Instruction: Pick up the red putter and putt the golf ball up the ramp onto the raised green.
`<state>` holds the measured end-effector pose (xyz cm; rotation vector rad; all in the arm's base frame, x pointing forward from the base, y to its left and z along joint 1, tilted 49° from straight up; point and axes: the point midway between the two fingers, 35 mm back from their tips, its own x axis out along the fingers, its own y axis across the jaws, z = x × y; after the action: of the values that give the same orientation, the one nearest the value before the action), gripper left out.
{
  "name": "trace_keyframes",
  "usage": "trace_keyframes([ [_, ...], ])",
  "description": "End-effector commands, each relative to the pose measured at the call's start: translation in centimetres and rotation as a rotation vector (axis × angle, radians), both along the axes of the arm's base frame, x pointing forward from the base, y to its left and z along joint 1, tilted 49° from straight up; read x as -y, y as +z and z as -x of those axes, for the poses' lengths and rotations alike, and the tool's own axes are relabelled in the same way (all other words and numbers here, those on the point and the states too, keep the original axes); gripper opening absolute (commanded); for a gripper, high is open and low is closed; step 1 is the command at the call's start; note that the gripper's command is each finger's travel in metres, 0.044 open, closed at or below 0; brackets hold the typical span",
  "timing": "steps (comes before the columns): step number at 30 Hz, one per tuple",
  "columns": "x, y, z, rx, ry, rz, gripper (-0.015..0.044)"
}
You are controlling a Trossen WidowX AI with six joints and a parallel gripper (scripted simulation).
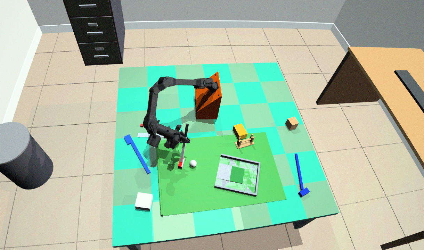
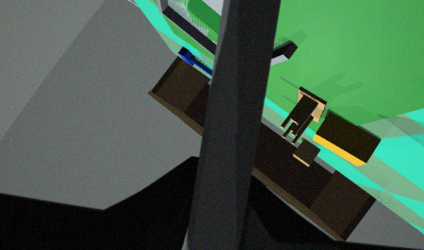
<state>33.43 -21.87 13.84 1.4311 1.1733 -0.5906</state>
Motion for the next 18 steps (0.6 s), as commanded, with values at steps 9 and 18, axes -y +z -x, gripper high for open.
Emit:
trace_keyframes([
  [9, 1.3, 1.4, 0.7, 0.014, -0.002, 0.005, 0.0],
  [18, -3.3, -5.1, -3.4, 0.013, 0.003, 0.002, 0.0],
])
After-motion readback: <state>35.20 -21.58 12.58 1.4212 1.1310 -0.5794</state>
